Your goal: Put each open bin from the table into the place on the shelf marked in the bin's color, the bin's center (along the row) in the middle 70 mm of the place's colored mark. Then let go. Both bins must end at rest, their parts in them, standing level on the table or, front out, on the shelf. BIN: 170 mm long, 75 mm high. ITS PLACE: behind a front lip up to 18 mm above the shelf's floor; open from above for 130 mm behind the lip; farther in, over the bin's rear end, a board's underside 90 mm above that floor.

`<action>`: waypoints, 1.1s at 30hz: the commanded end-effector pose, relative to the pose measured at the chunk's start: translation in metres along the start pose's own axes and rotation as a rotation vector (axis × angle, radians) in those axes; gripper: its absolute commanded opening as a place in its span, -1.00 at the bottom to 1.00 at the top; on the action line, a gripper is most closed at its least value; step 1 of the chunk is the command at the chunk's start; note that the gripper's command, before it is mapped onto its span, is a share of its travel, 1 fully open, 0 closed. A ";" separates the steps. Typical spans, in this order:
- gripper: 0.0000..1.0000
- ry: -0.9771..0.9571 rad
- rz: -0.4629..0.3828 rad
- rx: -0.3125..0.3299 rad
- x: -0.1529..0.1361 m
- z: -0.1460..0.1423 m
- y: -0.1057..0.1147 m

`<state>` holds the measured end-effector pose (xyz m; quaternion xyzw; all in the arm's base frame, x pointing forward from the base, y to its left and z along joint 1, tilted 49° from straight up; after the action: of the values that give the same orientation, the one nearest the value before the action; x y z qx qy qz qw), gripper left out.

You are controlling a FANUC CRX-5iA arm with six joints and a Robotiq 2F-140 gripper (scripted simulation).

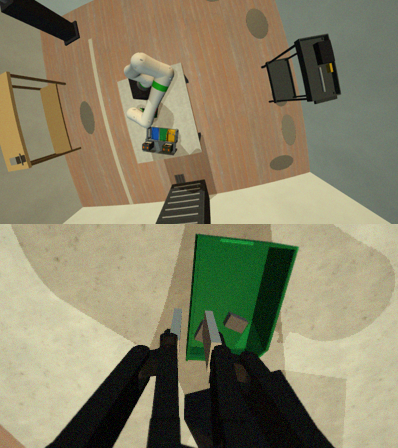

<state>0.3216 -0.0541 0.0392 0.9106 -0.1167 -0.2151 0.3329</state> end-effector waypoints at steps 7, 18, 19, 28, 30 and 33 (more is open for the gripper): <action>-0.69 0.000 0.000 0.000 0.000 0.000 -0.006; -0.69 0.000 0.000 0.000 0.000 0.000 -0.007; -0.69 0.000 0.000 0.000 0.000 0.000 -0.007; -0.69 0.000 0.000 0.000 0.000 0.000 -0.007; -0.69 0.000 0.000 0.000 0.000 0.000 -0.007; -0.69 0.000 0.000 0.000 0.000 0.000 -0.007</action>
<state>0.3220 -0.0487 0.0342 0.9106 -0.1168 -0.2151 0.3329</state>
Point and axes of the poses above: the point where the finger pads meet when closed, its own y axis back along the fingers, its own z axis across the jaws, x = y × z, the point moved 7 cm from there along y, back along the fingers, and after that the axes turned 2 degrees about -y, right-handed, at the moved point
